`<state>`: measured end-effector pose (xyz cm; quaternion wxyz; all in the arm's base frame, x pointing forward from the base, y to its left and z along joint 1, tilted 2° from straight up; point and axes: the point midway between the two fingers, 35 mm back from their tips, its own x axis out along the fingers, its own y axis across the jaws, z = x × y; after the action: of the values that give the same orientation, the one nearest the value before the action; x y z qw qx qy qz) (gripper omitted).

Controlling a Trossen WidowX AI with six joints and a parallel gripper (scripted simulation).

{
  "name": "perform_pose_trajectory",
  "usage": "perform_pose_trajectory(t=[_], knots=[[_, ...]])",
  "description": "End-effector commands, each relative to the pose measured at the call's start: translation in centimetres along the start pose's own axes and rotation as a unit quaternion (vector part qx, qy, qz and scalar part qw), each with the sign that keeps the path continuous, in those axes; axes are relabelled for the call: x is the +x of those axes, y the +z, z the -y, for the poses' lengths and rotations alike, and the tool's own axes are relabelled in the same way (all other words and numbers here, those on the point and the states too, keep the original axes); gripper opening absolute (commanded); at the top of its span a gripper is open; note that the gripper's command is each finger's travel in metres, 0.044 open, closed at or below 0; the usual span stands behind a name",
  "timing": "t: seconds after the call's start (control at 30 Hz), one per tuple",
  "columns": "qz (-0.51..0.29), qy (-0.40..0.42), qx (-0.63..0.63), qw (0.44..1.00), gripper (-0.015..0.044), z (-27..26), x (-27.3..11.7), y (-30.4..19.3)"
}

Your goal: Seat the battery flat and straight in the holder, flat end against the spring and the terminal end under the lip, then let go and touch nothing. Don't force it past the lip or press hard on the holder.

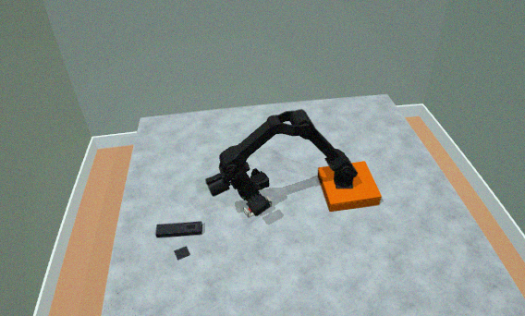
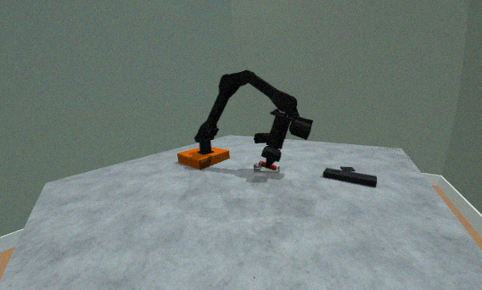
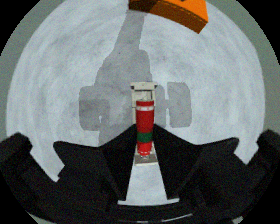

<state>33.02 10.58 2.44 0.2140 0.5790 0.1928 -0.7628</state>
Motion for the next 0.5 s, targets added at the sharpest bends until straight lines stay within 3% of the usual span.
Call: perform_pose_trajectory(t=[0.0, 0.47], knots=[[-0.02, -0.001, -0.003, 1.0, 0.0059, -0.02, 0.1, -0.49], [-0.052, -0.002, -0.005, 0.999, 0.0059, -0.04, 0.33, -0.31]])
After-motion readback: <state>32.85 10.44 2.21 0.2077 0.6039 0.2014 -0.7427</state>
